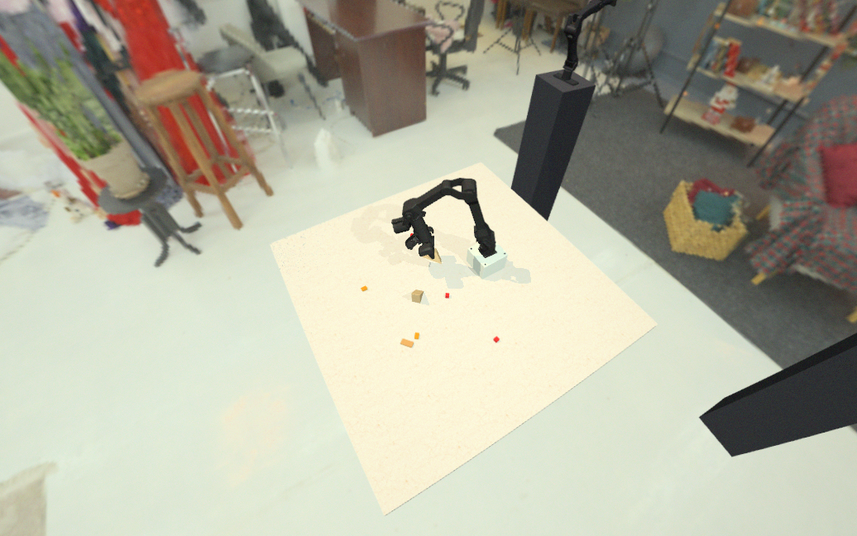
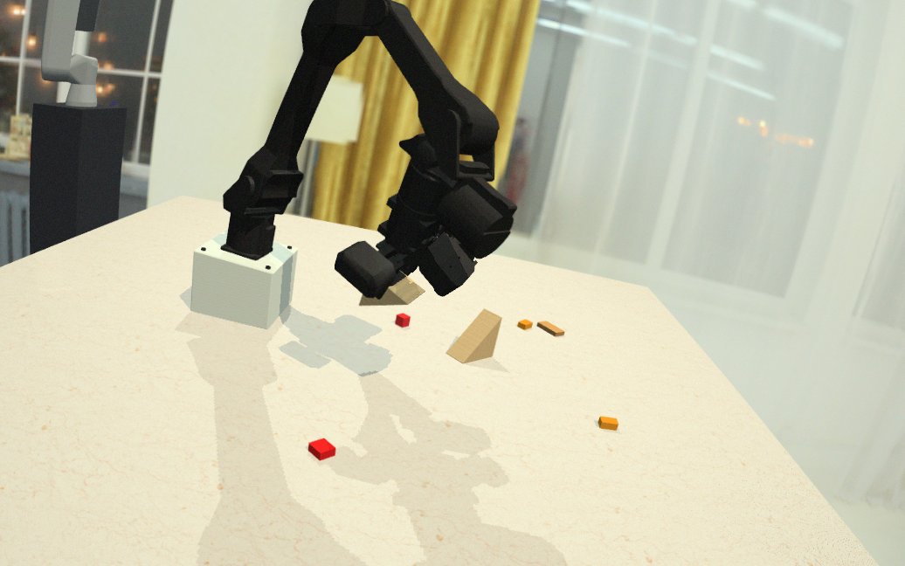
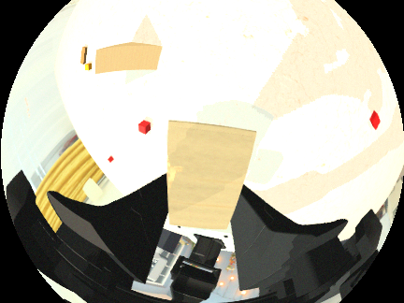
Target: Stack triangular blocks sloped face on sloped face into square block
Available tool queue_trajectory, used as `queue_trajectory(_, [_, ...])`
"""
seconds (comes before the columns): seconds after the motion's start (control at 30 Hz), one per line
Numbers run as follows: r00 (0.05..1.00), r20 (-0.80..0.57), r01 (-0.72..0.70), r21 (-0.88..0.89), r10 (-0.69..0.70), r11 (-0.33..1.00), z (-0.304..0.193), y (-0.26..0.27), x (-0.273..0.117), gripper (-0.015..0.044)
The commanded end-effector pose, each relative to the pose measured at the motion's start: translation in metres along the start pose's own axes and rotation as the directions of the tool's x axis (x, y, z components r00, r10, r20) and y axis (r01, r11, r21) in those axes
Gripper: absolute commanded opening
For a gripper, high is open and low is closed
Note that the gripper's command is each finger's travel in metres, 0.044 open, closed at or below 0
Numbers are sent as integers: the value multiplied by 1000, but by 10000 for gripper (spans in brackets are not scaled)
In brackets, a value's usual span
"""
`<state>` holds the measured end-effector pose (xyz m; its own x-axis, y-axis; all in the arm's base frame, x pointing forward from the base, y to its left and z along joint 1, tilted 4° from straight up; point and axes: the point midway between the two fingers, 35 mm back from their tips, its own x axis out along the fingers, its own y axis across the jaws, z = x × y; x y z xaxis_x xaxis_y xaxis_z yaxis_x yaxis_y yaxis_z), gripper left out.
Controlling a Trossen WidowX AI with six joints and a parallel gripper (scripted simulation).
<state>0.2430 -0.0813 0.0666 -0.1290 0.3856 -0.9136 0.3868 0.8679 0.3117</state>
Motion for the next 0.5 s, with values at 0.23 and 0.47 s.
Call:
queue_trajectory(0.23, [990, 84, 134, -363, -111, 922, -4, 2, 2, 0])
queue_trajectory(0.47, [975, 146, 221, -550, -168, 805, -5, 4, 2, 0])
